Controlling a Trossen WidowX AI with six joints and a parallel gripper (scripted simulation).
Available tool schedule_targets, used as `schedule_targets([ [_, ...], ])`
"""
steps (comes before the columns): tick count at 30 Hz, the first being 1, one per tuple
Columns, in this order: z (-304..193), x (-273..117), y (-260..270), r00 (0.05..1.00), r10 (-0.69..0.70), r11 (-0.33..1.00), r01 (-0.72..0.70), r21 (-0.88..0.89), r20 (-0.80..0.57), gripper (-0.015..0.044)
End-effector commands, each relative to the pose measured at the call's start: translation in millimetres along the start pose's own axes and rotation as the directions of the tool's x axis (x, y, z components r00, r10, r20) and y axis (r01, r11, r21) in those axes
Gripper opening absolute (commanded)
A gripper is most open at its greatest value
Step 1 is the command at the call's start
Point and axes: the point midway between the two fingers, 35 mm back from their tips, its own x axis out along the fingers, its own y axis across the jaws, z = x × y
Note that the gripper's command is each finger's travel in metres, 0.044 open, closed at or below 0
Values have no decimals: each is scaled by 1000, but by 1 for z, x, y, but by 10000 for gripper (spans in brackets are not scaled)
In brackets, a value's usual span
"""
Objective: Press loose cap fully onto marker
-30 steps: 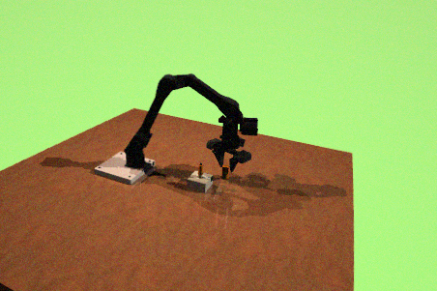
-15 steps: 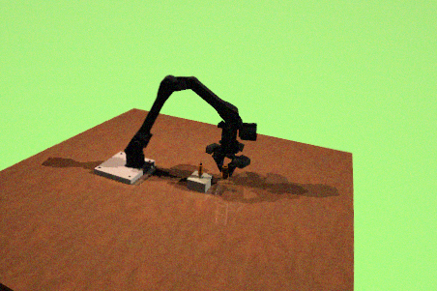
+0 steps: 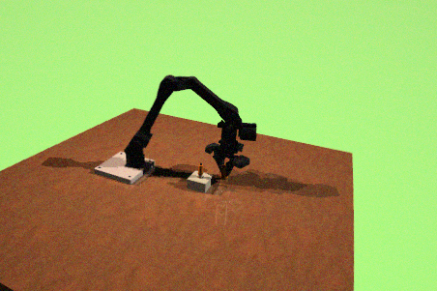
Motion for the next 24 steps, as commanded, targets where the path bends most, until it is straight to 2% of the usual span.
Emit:
schedule_targets([
  [1, 1, -10, -2, 1000, -8, 1000, 8, 6, 2, 0],
  [24, -8, -64, -2, 1000, -8, 1000, 8, 6, 1, 0],
])
